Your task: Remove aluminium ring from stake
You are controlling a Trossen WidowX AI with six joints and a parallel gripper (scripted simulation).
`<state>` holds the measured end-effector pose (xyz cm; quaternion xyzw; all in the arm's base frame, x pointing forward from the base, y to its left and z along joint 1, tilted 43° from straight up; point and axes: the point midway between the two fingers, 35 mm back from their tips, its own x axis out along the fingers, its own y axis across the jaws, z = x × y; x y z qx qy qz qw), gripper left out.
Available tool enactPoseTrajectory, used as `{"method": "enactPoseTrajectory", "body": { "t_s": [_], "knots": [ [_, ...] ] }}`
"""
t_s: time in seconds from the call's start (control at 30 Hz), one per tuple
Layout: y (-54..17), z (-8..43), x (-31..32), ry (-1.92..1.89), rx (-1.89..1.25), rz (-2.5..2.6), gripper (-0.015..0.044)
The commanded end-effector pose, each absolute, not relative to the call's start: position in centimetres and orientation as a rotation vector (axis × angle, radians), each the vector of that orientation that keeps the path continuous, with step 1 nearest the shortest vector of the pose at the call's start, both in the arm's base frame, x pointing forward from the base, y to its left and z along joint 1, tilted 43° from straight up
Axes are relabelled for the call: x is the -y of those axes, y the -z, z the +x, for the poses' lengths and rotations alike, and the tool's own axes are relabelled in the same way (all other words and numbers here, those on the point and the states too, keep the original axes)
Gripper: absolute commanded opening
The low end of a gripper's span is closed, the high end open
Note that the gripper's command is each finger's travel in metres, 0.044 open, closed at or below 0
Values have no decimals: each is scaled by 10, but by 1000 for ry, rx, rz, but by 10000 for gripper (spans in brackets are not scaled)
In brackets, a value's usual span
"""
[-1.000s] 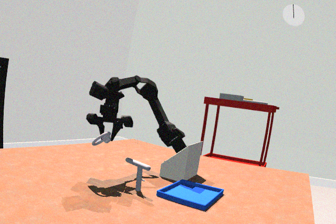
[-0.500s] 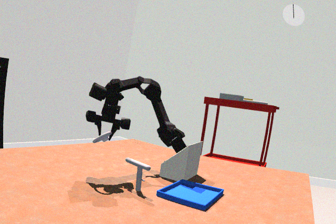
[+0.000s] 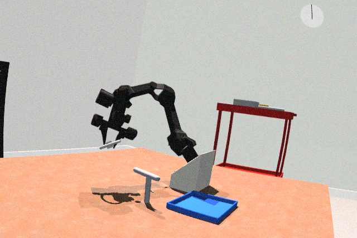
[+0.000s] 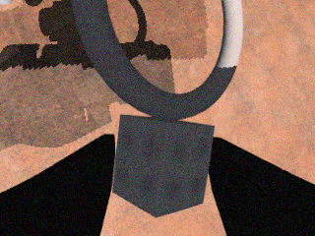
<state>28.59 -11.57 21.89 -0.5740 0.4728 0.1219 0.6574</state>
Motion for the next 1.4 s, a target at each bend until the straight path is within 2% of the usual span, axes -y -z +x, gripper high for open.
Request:
{"method": "enactPoseTrajectory", "body": {
  "t_s": [0.0,1.07,1.37],
  "knots": [
    [-223,281,118,-306,-1042,-1375,0],
    [-253,247,143,-469,-916,-1984,0],
    [-244,251,153,-474,-916,-1997,0]
  ]
}}
